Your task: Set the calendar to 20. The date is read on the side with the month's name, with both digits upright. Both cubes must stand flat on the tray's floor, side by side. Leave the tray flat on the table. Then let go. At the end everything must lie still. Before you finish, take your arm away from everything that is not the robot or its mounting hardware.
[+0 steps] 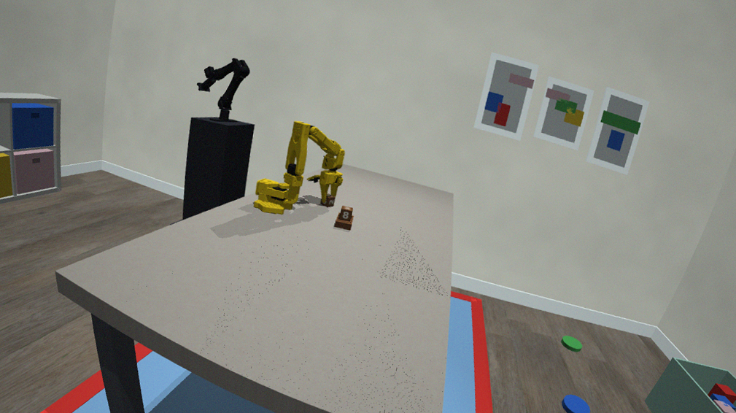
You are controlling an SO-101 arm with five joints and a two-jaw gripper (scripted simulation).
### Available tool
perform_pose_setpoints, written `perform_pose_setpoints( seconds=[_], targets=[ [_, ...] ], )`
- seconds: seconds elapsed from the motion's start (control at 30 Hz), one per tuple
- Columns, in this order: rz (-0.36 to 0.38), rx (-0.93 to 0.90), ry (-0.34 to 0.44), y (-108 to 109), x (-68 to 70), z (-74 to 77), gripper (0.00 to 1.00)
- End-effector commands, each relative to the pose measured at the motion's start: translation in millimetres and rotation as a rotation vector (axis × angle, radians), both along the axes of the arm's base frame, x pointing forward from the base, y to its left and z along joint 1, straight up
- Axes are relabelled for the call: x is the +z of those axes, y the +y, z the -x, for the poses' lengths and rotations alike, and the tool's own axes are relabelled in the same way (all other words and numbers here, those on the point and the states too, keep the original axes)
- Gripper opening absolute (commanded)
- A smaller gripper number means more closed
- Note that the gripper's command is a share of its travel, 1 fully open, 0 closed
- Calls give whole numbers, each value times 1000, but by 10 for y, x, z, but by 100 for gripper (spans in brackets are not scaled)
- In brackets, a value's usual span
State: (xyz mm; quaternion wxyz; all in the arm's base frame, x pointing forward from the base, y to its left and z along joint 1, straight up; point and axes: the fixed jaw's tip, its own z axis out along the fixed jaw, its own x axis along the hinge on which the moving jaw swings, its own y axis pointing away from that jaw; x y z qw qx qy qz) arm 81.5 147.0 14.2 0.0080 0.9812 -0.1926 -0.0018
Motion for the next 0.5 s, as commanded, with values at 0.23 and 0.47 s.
perform_pose_setpoints(
  seconds=[0.23, 0.47],
  targets=[
    [-35, -5, -18, 69, 52, -46, 17],
    [-35, -5, -18, 69, 52, -46, 12]
  ],
)
